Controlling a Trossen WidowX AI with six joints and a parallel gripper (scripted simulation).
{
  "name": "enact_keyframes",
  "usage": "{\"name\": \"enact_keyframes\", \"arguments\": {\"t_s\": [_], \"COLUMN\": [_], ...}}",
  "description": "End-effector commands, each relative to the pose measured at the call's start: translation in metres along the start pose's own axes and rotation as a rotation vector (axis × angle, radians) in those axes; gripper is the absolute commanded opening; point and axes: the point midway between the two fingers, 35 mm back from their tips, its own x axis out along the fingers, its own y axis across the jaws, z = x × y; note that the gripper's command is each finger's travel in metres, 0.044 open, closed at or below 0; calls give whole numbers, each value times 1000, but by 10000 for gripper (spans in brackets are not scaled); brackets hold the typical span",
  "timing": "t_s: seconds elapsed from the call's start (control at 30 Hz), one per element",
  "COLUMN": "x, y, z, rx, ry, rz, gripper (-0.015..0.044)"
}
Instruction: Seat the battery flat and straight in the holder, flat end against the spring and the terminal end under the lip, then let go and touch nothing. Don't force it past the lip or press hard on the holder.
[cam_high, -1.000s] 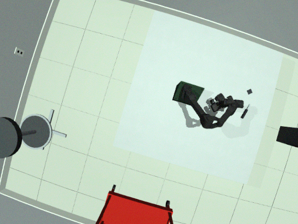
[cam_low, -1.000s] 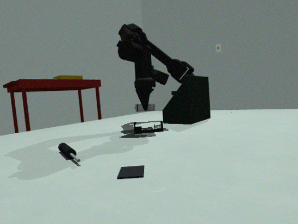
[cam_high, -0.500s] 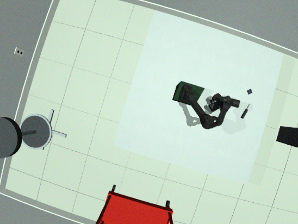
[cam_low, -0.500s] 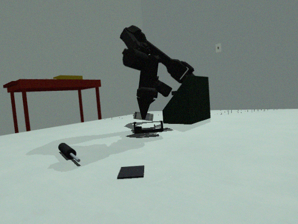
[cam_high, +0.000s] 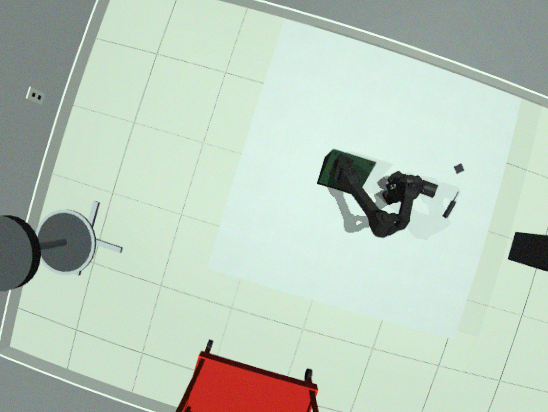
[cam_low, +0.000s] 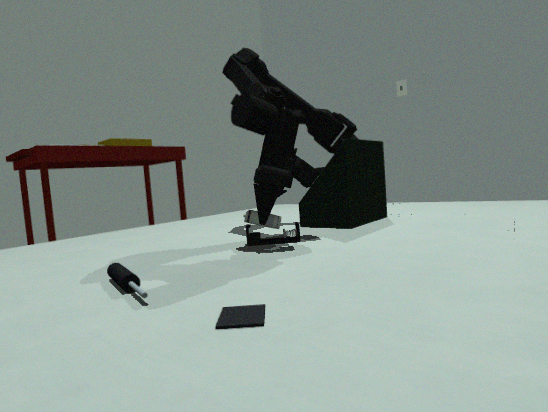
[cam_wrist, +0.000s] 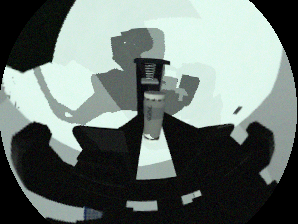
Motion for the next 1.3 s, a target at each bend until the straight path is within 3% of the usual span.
{"name": "enact_keyframes", "arguments": {"t_s": [0.0,1.27], "x": [2,11], "y": [0,2], "z": [2,13], "rx": [-12,-23], "ry": [20,185], "rz": [1,-24], "gripper": [86,86]}}
